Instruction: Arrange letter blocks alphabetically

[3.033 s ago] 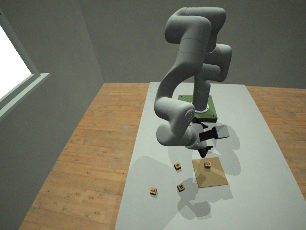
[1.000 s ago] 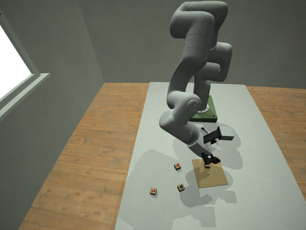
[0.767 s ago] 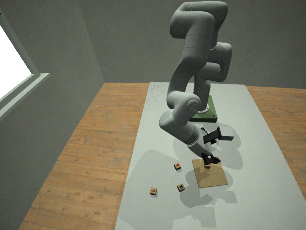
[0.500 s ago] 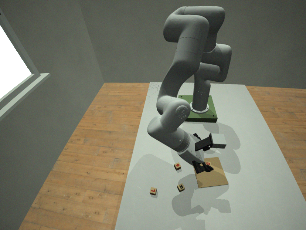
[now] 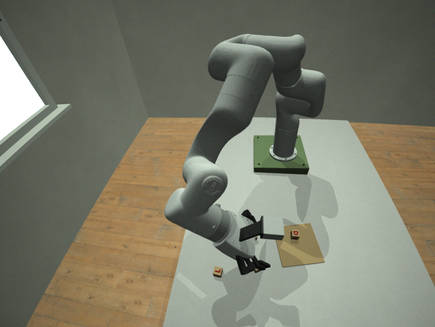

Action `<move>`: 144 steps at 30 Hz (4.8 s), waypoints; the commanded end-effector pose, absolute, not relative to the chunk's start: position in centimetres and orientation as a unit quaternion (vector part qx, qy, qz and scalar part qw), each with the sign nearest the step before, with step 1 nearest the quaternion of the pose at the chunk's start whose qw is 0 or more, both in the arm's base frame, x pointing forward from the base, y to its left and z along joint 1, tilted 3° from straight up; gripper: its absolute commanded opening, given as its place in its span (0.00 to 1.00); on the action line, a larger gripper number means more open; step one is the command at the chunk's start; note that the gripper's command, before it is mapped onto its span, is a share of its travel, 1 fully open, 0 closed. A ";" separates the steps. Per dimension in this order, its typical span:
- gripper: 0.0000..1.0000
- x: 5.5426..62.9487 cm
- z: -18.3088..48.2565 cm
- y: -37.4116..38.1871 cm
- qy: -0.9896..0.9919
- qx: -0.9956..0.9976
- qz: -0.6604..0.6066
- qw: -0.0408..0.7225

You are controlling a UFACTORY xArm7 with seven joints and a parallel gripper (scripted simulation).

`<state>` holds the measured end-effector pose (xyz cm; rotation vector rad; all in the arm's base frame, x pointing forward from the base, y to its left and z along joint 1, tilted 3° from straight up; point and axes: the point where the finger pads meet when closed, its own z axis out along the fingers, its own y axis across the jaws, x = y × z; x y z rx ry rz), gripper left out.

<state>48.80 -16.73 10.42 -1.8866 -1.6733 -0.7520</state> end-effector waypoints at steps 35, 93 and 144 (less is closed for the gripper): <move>1.00 49.5 10.6 -17.3 -0.618 -0.690 -0.276 0.256; 1.00 39.7 10.8 -17.8 -0.617 -0.690 -0.277 0.257; 1.00 50.9 11.1 -29.6 -0.618 -0.690 -0.276 0.256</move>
